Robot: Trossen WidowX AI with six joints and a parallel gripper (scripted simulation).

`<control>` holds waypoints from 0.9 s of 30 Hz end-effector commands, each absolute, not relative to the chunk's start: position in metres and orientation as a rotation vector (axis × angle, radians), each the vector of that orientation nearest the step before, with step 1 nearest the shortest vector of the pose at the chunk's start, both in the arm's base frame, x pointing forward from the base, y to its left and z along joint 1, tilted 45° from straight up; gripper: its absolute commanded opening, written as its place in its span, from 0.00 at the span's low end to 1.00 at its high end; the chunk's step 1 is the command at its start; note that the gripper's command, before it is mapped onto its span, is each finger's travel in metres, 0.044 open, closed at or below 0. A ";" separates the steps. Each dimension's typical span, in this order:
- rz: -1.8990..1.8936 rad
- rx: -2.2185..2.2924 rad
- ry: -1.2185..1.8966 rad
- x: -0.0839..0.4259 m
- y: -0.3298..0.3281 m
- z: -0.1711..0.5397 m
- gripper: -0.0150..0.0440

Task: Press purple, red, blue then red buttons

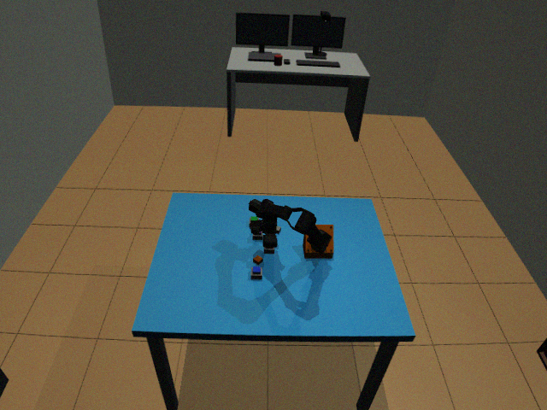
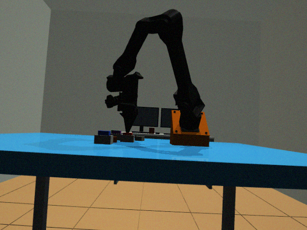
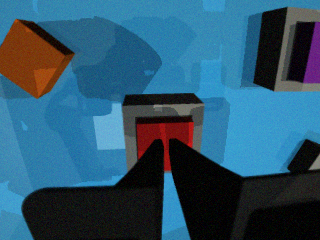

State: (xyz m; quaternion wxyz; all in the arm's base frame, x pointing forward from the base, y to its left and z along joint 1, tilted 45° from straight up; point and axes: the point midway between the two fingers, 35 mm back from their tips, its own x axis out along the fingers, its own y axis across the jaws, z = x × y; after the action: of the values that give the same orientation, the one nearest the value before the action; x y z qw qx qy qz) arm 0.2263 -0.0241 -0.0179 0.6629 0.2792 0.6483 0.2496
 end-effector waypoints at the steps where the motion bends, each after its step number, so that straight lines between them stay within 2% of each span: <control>1: 0.565 0.643 1.470 0.225 -0.022 -0.021 0.29; 17: 0.565 0.643 1.470 0.225 -0.022 -0.021 0.29; 27: 0.564 0.642 1.471 0.224 -0.047 0.005 0.29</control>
State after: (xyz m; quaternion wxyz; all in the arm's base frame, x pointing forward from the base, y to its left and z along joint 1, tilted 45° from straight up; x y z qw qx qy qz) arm 0.2236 -0.0421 -0.0015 0.6568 0.2887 0.6506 0.2490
